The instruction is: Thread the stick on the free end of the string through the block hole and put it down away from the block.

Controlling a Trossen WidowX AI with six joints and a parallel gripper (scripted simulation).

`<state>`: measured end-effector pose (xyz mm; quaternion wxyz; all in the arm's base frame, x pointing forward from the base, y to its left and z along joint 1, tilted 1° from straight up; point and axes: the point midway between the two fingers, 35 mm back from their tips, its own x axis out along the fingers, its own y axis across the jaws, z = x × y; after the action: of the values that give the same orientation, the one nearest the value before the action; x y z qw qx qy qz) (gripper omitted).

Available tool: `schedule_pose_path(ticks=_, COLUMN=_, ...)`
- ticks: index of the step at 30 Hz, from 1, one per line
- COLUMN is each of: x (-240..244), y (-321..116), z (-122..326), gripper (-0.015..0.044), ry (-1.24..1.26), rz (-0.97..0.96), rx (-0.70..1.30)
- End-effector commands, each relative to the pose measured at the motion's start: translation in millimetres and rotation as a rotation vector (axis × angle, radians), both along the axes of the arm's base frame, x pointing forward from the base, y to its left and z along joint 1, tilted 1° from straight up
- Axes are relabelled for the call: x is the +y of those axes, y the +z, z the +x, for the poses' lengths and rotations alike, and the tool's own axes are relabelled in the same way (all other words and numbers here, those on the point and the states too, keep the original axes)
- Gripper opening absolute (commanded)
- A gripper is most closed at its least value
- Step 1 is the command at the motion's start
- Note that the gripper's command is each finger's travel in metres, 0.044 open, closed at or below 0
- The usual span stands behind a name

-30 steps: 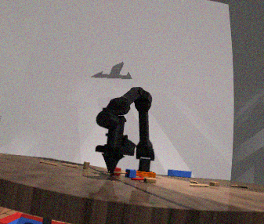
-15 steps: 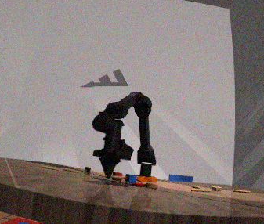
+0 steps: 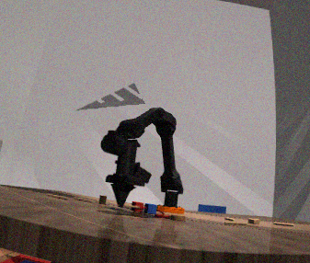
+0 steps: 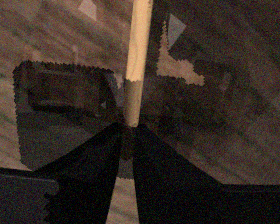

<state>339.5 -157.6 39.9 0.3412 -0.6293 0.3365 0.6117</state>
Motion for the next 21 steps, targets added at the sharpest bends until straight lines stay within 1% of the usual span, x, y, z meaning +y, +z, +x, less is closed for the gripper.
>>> schedule_pose_path(ticks=1, x=-6, y=1, z=0, gripper=0.0, ry=-0.031, rz=-0.003, rx=-0.002)
schedule_pose_path(ticks=14, x=-18, y=4, z=0, gripper=0.0, ry=-0.099, rz=-0.002, rx=-0.001)
schedule_pose_path(ticks=21, x=-29, y=-10, z=4, gripper=0.0, ry=-0.09, rz=0.006, rx=-0.013)
